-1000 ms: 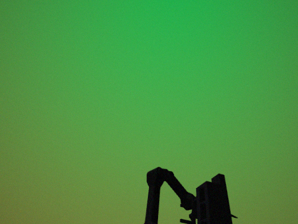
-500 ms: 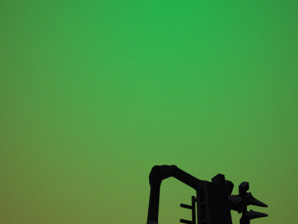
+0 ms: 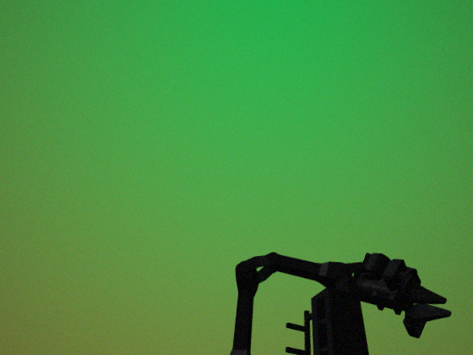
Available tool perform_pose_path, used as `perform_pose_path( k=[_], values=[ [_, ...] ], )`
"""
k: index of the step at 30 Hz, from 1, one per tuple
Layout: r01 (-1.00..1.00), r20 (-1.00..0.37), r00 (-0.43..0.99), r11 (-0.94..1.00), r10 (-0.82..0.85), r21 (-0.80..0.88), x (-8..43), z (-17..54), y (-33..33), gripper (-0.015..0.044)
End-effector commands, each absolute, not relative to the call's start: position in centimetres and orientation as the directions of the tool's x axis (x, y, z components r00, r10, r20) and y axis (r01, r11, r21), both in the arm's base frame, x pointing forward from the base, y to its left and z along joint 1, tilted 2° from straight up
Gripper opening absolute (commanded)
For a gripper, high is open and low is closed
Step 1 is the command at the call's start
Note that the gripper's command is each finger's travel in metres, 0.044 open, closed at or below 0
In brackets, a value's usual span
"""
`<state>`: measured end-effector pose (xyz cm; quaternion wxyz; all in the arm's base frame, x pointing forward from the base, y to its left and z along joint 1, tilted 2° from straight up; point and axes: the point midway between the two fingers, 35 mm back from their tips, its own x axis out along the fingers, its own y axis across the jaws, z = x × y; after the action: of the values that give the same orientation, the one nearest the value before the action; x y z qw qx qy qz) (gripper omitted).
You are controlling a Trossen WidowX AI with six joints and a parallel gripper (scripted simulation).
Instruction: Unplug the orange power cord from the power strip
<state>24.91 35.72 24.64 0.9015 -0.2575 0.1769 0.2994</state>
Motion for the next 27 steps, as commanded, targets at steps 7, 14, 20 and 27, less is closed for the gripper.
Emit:
perform_pose_path(
  k=[7,14,20,27],
  values=[
    [-0.402,-0.547,0.783,0.912,0.296,-0.082,33.6,23.8,28.3,0.016],
    [-0.163,-0.592,0.782,0.98,0.197,0.11,38.2,23.4,21.8,0.016],
    [0.068,-0.674,0.731,0.969,0.113,0.236,39.7,21.6,16.3,0.016],
    [0.404,-0.836,0.549,0.879,-0.01,0.254,38.5,16.4,8.9,0.016]
  ],
)
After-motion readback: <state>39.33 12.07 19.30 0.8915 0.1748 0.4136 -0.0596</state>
